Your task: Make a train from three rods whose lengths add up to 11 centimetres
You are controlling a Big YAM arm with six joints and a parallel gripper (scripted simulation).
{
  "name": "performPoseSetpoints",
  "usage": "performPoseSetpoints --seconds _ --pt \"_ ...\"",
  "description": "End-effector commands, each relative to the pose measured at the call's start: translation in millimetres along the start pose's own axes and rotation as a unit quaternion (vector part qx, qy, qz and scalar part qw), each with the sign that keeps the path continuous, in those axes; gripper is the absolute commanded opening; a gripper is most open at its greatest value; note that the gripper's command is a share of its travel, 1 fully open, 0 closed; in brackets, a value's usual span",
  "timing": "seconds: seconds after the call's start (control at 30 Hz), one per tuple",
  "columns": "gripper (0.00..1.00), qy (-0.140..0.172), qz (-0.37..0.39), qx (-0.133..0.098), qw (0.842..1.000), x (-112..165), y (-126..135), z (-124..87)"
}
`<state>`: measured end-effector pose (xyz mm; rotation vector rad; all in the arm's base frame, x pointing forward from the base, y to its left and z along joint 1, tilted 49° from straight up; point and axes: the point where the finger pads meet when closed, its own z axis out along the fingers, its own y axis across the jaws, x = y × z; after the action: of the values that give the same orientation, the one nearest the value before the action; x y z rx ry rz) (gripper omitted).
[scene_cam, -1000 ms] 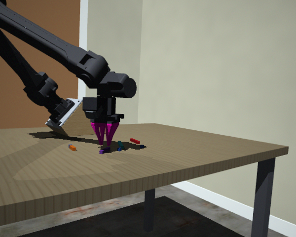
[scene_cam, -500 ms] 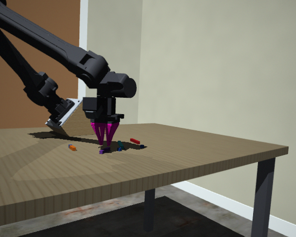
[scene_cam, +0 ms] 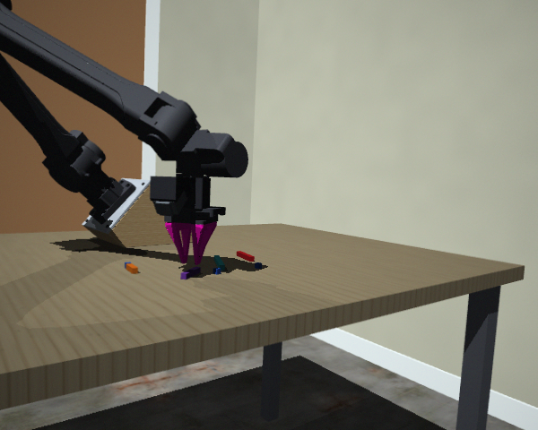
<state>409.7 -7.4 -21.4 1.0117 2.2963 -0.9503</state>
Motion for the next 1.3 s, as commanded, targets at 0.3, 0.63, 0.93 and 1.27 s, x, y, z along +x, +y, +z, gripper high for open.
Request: performPoseSetpoints --seconds 0.3,0.63,0.93,1.27 --pt "0.23 -0.001 -0.003 0.004 1.0 1.4 1.6 6.7" --pt "0.23 -0.001 -0.003 0.004 1.0 1.4 1.6 6.7" --pt "0.23 -0.001 -0.003 0.004 1.0 1.4 1.6 6.7" --pt "0.23 -0.008 -0.004 -0.008 1.0 11.8 8.5 -3.8"
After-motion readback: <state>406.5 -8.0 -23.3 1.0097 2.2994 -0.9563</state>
